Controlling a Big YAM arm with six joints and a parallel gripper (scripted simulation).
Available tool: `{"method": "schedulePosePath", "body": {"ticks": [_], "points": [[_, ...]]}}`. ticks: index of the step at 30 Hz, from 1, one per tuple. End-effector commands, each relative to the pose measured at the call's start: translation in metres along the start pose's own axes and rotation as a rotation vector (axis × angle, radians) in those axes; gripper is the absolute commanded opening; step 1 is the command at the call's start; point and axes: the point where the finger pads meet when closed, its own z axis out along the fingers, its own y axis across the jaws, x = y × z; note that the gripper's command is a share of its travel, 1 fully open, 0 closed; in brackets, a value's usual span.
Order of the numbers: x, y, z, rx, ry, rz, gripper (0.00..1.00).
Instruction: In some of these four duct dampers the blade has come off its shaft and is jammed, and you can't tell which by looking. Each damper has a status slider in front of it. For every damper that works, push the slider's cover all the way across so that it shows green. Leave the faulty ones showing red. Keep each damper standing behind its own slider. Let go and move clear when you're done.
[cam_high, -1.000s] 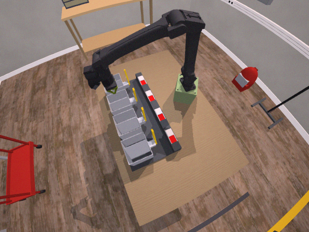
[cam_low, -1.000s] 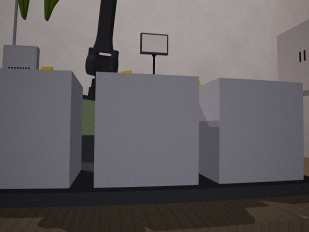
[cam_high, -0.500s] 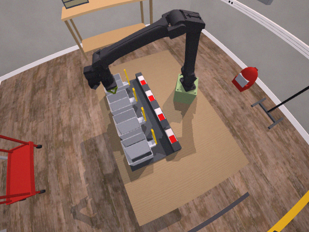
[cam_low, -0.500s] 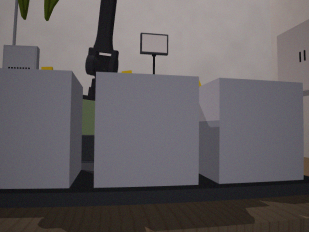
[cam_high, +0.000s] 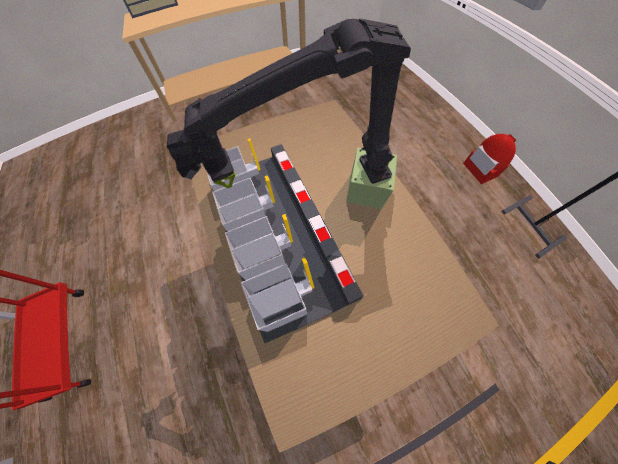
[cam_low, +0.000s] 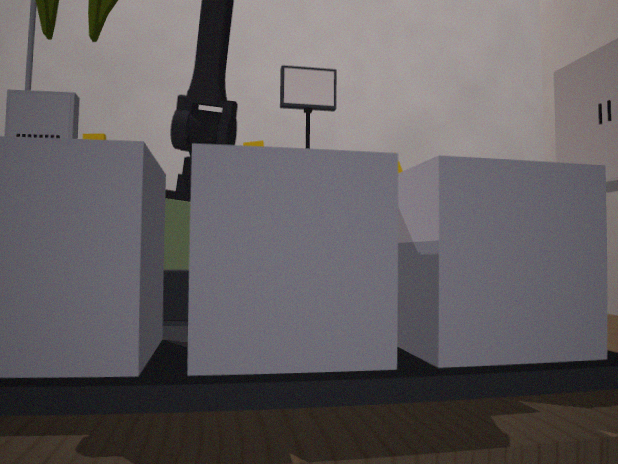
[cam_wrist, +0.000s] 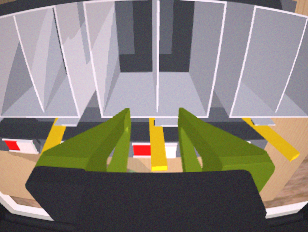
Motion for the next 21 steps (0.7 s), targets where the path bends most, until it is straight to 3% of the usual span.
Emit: {"method": "schedulePosePath", "body": {"ticks": [1,7,16,20,21], "points": [[-0.002,-0.004,-0.001,0.007,-0.016,0.015,0.36],[0.008,-0.007,-0.011,0.005,-0.040,0.000,0.36],[0.117,-0.012,0.013,-0.035,-0.035,0.000,0.36],[0.121,-0.002,0.016,-0.041,-0.031,-0.025,0.36],[0.105,-0.006,0.003,-0.028,-0.068,-0.032,0.36]]}}
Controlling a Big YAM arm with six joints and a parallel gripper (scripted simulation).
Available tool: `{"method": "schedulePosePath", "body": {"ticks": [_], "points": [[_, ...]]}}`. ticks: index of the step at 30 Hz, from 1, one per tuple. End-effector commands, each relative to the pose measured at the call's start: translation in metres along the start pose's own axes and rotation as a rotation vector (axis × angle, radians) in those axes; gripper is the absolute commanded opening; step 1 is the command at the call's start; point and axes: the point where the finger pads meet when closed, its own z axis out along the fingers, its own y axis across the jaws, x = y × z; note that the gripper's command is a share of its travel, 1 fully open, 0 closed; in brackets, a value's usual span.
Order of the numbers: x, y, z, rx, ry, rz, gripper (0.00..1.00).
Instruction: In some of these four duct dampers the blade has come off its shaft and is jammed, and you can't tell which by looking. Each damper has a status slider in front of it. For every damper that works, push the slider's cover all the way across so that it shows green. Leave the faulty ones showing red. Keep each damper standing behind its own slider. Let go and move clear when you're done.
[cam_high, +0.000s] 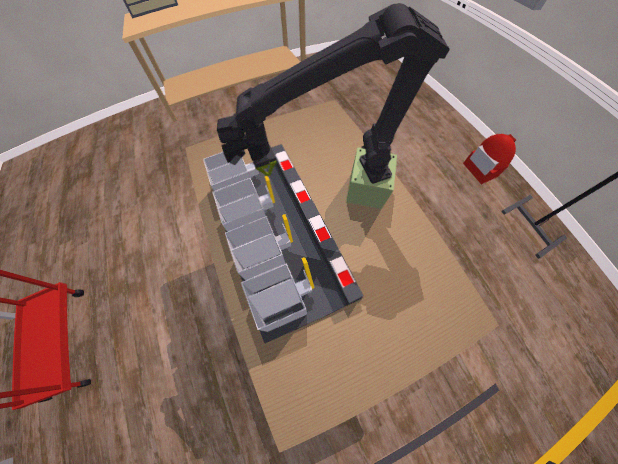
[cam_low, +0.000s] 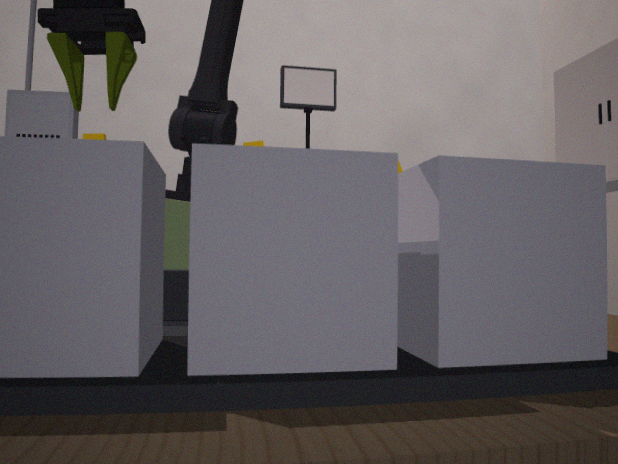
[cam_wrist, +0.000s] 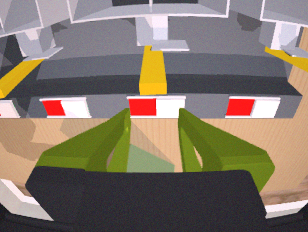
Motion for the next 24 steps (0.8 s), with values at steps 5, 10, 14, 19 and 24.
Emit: {"method": "schedulePosePath", "body": {"ticks": [5,10,14,19,24], "points": [[-0.026,-0.005,-0.016,0.018,-0.076,-0.045,0.36],[-0.027,-0.002,-0.017,0.018,-0.076,-0.052,0.36],[-0.027,-0.002,-0.017,0.018,-0.076,-0.050,0.36],[-0.025,-0.002,-0.014,0.015,-0.070,-0.049,0.36],[-0.015,0.001,0.002,0.003,-0.034,-0.043,0.36]]}}
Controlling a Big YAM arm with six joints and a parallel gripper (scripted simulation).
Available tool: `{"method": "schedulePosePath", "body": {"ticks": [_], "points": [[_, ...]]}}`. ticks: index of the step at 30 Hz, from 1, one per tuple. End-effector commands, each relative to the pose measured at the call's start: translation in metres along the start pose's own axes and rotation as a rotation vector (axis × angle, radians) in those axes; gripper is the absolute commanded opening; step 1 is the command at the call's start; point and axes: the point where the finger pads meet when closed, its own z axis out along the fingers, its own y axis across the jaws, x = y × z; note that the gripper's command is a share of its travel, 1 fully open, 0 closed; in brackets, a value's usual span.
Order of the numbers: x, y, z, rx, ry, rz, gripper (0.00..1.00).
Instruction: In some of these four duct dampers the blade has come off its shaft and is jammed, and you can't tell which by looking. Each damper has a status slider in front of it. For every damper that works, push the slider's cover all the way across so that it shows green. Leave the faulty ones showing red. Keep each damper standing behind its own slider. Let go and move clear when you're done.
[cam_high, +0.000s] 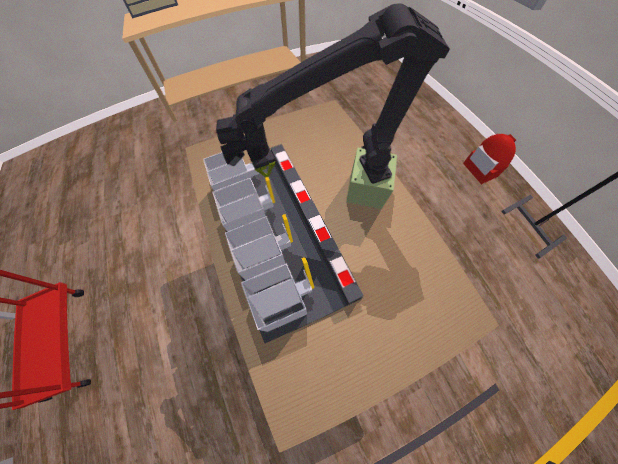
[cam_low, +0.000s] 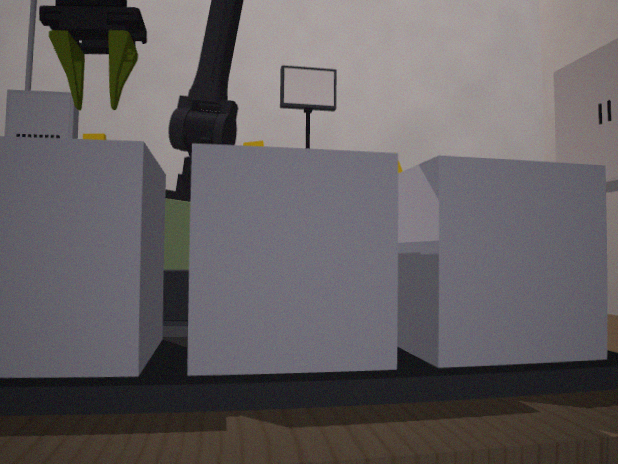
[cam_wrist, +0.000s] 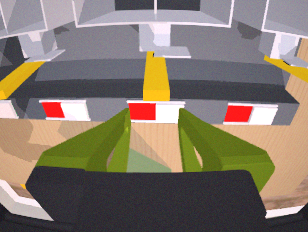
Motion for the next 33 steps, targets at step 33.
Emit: {"method": "schedulePosePath", "body": {"ticks": [33], "points": [[-0.004,0.000,0.056,-0.003,-0.001,0.000,0.36]]}}
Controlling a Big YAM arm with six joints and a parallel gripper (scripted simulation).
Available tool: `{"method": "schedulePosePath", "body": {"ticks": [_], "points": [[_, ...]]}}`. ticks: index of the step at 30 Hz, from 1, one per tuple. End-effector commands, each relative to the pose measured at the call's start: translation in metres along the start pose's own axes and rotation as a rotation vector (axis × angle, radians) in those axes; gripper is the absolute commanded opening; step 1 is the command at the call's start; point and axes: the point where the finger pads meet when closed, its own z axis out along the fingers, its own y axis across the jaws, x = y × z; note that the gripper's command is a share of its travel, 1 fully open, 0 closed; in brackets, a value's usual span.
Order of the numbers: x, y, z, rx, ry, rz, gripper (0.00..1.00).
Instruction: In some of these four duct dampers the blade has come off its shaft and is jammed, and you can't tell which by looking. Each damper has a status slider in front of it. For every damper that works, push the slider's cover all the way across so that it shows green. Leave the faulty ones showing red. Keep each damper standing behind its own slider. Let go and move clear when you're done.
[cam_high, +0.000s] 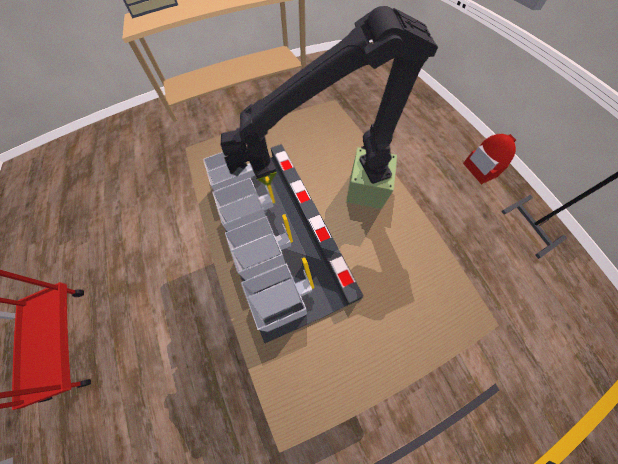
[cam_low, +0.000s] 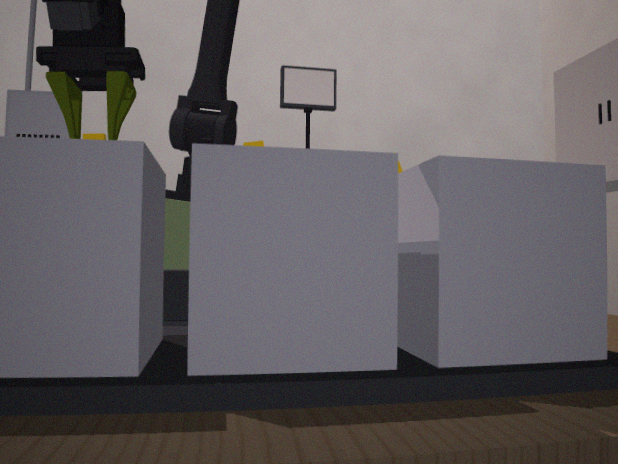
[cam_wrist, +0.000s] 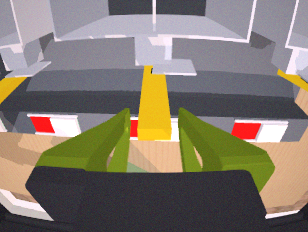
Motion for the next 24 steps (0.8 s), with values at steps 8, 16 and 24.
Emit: {"method": "schedulePosePath", "body": {"ticks": [8,16,24], "points": [[-0.001,0.002,0.018,-0.001,-0.005,0.004,0.36],[0.000,0.000,0.026,-0.003,0.003,0.010,0.36],[-0.001,0.001,0.022,0.001,-0.008,0.005,0.36]]}}
